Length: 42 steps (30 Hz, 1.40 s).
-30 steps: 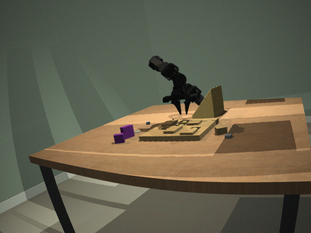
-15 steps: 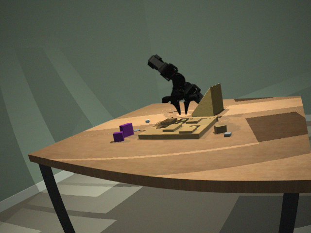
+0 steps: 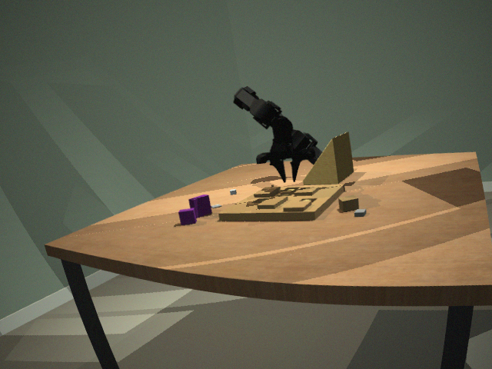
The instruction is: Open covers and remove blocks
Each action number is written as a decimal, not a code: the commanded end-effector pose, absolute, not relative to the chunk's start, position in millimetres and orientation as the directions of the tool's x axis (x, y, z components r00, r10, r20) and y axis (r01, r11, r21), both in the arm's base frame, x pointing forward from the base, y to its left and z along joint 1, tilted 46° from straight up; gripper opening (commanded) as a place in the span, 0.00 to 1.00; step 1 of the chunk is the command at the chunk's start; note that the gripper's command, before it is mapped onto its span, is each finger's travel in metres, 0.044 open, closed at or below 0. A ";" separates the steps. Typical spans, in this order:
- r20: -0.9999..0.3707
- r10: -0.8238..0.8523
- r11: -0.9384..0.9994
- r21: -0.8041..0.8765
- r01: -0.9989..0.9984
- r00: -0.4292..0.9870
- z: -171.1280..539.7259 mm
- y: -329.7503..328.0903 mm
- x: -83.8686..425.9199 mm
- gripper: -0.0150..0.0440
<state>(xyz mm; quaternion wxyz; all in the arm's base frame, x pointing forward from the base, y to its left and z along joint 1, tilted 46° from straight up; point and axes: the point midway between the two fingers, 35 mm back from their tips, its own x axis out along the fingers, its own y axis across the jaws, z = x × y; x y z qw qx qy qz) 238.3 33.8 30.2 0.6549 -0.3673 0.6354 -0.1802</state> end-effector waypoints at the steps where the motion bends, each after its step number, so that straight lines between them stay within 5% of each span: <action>1: -0.697 -0.705 0.662 -0.712 -0.233 0.127 28.5 31.2 238.8 0.50; 42: -0.699 -0.703 0.665 -0.711 -0.230 0.129 8.9 12.8 242.9 0.49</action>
